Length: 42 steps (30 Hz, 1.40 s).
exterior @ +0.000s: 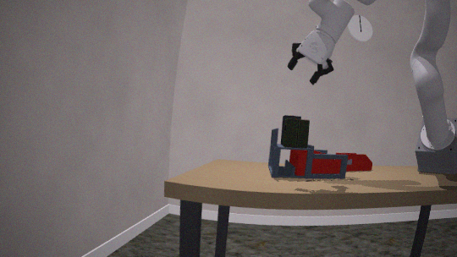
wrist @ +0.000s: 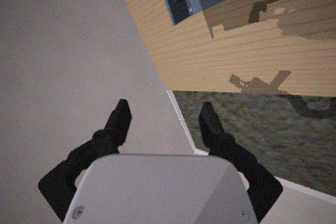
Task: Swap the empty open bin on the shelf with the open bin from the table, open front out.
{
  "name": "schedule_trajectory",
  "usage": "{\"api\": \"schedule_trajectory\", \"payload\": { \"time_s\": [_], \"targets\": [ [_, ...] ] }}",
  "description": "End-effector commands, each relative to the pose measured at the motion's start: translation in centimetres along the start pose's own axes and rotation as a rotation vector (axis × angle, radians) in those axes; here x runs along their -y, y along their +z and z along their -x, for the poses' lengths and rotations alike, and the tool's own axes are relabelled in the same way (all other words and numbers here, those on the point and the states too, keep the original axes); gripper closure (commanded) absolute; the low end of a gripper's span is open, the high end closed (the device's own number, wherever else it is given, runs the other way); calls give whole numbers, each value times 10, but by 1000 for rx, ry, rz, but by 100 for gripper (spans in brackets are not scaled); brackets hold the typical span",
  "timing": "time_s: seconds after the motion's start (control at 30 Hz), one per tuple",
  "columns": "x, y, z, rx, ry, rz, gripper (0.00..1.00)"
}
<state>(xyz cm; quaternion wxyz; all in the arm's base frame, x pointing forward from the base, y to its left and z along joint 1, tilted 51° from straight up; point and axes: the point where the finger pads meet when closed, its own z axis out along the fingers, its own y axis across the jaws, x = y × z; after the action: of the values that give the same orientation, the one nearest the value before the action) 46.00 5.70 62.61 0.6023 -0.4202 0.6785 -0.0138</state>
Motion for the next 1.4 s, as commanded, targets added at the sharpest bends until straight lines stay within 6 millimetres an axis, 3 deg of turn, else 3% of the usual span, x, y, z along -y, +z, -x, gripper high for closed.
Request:
{"api": "schedule_trajectory", "payload": {
  "time_s": [0.0, 0.07, 0.13, 0.27, 0.3, 0.37, 0.4, 0.47, 0.5, 0.57, 0.6, 0.63, 0.7, 0.83, 1.0, 1.2, 1.37],
  "targets": [
    [-8, -14, -39, -54, 125, 53, 0],
    [-12, -21, -59, -79, 189, 76, 0],
    [-12, -21, -59, -79, 189, 76, 0],
    [-21, -36, -105, -137, 335, 127, 0],
    [-21, -36, -105, -137, 335, 127, 0],
    [-26, -43, -130, -169, 413, 155, 0],
    [-26, -43, -130, -169, 413, 155, 0],
    [-31, -51, -156, -202, 494, 184, 0],
    [-31, -51, -156, -202, 494, 184, 0],
    [-36, -60, -182, -235, 578, 213, 0],
    [-36, -60, -182, -235, 578, 213, 0],
    [-39, -63, -194, -251, 616, 227, 0],
    [-39, -63, -194, -251, 616, 227, 0],
    [-48, -77, -238, -307, 752, 275, 0],
    [-56, -89, -278, -360, 878, 320, 0],
    [-63, -99, -312, -403, 982, 357, 0],
    [-65, -102, -323, -417, 1016, 369, 0]
  ]
}}
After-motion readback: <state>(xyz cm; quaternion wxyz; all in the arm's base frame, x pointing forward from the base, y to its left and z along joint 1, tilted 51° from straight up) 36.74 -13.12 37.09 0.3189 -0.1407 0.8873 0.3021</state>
